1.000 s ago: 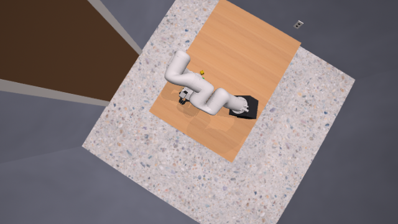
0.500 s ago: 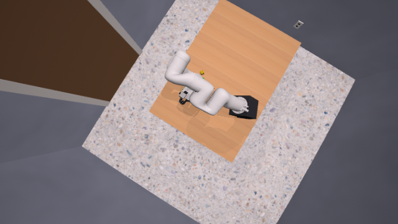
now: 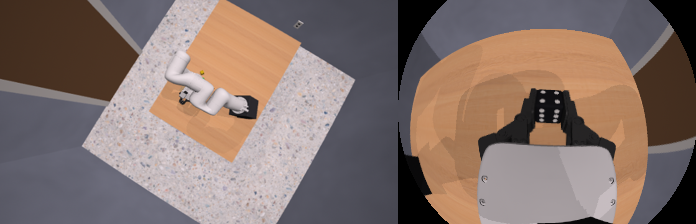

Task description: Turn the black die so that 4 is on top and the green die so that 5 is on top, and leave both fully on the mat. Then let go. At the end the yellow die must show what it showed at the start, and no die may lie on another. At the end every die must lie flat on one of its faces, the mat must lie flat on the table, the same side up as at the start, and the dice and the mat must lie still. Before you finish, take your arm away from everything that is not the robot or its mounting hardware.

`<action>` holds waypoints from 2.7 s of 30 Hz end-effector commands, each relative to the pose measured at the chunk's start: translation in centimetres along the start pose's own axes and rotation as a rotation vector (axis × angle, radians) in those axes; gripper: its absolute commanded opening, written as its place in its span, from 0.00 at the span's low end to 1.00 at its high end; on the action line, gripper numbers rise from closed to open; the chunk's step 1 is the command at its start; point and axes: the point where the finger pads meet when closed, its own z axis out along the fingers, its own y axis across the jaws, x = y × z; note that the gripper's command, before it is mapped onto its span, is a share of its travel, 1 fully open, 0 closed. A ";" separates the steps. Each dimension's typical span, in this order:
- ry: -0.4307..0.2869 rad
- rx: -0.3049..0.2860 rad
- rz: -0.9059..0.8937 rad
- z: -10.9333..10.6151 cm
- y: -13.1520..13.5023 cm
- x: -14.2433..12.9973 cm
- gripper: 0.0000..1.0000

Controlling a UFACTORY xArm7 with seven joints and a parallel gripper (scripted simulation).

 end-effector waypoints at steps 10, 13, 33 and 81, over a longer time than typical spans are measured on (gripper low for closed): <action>0.000 -0.001 -0.001 0.0 0.1 0.0 0.27; 0.000 -0.001 -0.001 0.0 0.1 0.0 0.27; 0.000 -0.001 -0.001 0.3 0.1 -0.7 0.27; 0.000 -0.001 -0.001 0.6 0.1 -1.1 0.27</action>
